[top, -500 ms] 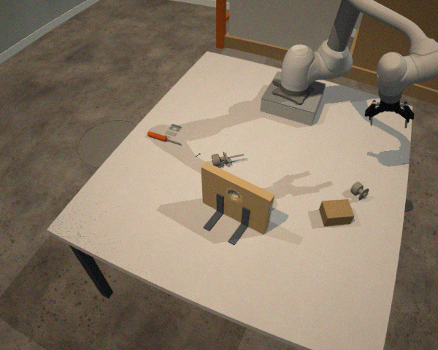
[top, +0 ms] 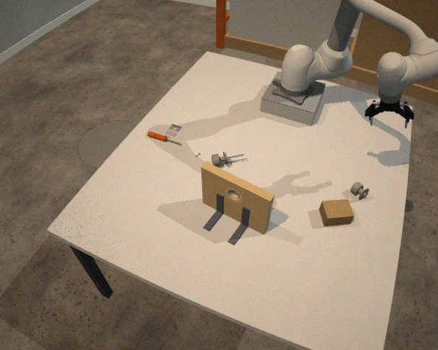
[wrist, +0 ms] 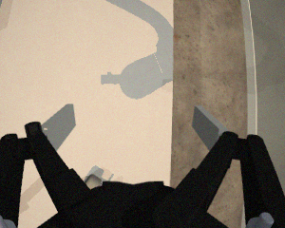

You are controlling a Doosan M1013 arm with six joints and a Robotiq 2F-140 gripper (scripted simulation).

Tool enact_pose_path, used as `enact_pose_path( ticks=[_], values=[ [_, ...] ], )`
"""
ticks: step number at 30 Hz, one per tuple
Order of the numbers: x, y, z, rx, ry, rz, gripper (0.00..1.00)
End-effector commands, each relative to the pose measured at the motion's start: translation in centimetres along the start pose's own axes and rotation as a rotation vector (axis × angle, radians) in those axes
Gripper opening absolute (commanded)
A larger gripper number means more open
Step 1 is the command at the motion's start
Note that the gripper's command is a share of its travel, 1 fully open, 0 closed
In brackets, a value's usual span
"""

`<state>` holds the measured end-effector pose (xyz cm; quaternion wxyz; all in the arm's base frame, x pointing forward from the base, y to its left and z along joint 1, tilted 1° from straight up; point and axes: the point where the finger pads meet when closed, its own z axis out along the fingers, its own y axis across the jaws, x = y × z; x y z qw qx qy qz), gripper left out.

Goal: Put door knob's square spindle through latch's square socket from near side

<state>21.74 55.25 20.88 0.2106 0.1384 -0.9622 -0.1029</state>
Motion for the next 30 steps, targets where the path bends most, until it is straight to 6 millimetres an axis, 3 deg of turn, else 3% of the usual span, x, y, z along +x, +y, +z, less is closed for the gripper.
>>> enact_pose_path(
  ticks=[1,6,9,12,17,19,20,30],
  values=[
    [0.0,0.0,0.0,0.0,0.0,0.0,1.0],
    [-0.7,-0.6,-0.3,-0.001,-0.008,0.001,1.0],
    [-3.4,-2.8,-1.3,-0.003,-0.039,0.004,1.0],
    [-7.6,-7.0,-3.0,-0.002,-0.096,0.011,1.0],
    [-11.7,-12.8,-5.0,0.018,-0.198,0.026,1.0],
    [-11.7,-12.8,-5.0,0.018,-0.198,0.026,1.0],
    [-13.9,-16.3,-6.2,0.028,-0.226,0.03,1.0],
    [-19.7,-28.8,-9.9,0.07,-0.301,0.044,1.0]
  ],
)
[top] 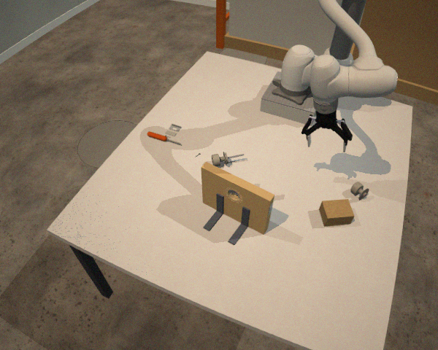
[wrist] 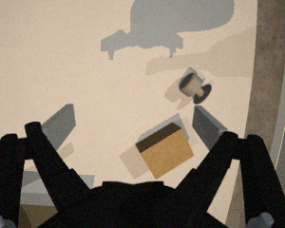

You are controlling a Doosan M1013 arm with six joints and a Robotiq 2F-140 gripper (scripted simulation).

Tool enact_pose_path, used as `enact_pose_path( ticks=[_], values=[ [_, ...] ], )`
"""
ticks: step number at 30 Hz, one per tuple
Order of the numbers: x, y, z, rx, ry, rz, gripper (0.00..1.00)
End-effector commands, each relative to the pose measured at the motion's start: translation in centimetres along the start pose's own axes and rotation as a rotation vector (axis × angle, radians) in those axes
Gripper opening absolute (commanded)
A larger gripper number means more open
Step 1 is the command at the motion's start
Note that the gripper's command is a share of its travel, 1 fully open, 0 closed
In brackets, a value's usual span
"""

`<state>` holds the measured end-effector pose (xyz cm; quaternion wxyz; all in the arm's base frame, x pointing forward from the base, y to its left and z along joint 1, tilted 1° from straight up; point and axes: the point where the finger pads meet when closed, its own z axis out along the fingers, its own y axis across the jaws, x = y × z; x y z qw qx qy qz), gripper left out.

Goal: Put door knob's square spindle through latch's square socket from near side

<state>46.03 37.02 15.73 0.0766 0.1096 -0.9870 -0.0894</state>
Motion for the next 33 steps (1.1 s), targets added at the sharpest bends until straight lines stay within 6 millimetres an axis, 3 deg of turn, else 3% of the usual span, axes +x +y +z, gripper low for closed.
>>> enact_pose_path(
  ticks=[1,4,6,7,15,21,23,24,29,30,33],
  values=[
    [-3.4,-6.2,-0.6,0.014,-0.029,0.002,1.0],
    [-5.0,-10.3,-1.0,0.031,-0.051,0.005,1.0],
    [-5.0,-10.3,-1.0,0.031,-0.051,0.005,1.0],
    [-6.2,-14.4,-1.4,0.05,-0.07,0.008,1.0],
    [-8.0,-25.6,-2.5,0.106,-0.113,0.014,1.0],
    [-7.8,-34.6,-3.2,0.167,-0.139,0.018,1.0],
    [-7.8,-34.6,-3.2,0.167,-0.139,0.018,1.0],
    [-7.6,-38.8,-3.6,0.177,-0.141,0.019,1.0],
    [-6.8,-45.6,-4.1,0.202,-0.146,0.019,1.0],
    [-6.7,-46.5,-4.2,0.203,-0.146,0.019,1.0],
    [-6.7,-46.6,-4.2,0.203,-0.146,0.019,1.0]
  ],
)
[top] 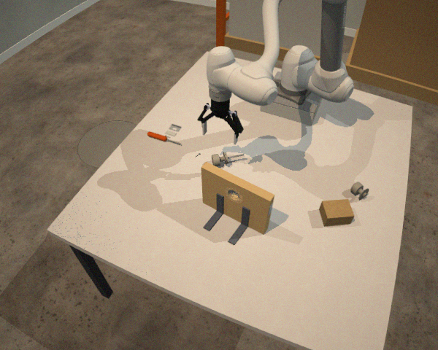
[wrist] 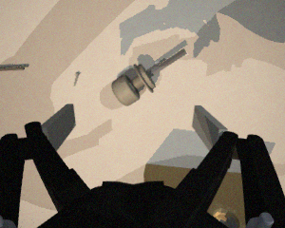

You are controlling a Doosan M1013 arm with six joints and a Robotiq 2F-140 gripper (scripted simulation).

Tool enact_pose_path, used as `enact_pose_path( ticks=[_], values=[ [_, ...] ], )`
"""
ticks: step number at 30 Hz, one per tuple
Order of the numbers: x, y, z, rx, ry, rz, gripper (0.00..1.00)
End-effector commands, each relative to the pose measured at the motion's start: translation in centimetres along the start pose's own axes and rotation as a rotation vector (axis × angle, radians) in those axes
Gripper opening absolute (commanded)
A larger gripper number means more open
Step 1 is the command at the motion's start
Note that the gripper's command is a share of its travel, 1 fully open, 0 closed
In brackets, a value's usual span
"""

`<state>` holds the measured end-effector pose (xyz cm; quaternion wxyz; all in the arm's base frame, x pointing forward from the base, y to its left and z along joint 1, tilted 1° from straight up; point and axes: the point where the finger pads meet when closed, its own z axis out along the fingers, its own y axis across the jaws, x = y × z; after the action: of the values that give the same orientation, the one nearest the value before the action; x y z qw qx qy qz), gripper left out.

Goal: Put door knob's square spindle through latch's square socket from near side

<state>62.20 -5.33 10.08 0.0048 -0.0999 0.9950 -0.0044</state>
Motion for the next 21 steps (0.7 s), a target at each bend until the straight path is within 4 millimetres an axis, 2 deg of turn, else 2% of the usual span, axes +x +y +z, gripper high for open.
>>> enact_pose_path(
  ticks=[1,7,8,16,21],
  values=[
    [-0.12,-1.53,0.18,0.0,-0.003,-0.001,1.0],
    [-0.12,-1.53,0.18,0.0,-0.003,-0.001,1.0],
    [-0.12,-1.53,0.18,0.0,-0.003,0.0,0.57],
    [-0.07,-1.57,0.64,-0.013,-0.01,0.151,0.57],
    [-0.02,-1.62,1.17,-0.015,-0.01,0.163,0.57]
  ],
)
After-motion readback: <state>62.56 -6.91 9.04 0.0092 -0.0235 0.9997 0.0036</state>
